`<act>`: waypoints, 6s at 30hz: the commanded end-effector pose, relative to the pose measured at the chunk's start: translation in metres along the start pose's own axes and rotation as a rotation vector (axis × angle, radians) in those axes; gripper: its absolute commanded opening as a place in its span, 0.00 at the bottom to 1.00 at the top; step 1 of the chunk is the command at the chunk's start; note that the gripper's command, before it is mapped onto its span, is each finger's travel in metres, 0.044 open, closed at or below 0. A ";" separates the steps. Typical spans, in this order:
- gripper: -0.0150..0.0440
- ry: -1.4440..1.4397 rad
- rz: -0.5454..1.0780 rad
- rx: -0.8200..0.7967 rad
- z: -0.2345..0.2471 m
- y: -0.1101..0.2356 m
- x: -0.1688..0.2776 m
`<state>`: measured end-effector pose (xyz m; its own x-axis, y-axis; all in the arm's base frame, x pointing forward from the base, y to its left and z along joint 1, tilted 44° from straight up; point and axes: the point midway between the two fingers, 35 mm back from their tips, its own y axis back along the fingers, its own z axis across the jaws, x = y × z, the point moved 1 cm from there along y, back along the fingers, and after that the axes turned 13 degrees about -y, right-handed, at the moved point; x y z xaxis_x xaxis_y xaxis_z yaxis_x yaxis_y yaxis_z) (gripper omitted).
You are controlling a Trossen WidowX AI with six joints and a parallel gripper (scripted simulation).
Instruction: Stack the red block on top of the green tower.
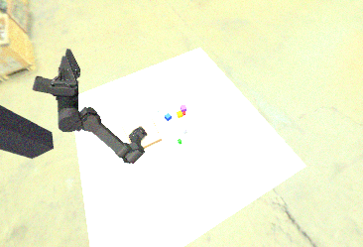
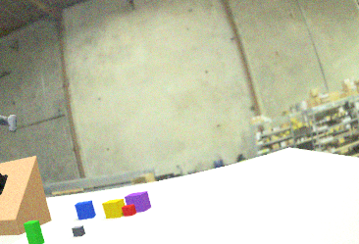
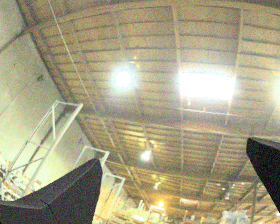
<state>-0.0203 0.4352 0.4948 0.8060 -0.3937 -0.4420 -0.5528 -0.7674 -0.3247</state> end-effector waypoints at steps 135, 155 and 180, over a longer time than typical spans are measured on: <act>1.00 -0.583 2.464 0.729 0.149 0.339 0.732; 1.00 -0.631 2.408 0.714 0.148 0.313 0.724; 1.00 -0.586 2.464 0.729 0.140 0.310 0.711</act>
<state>0.3555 0.0010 -0.0246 -0.8975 0.3288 -0.2937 0.0139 0.6870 0.7265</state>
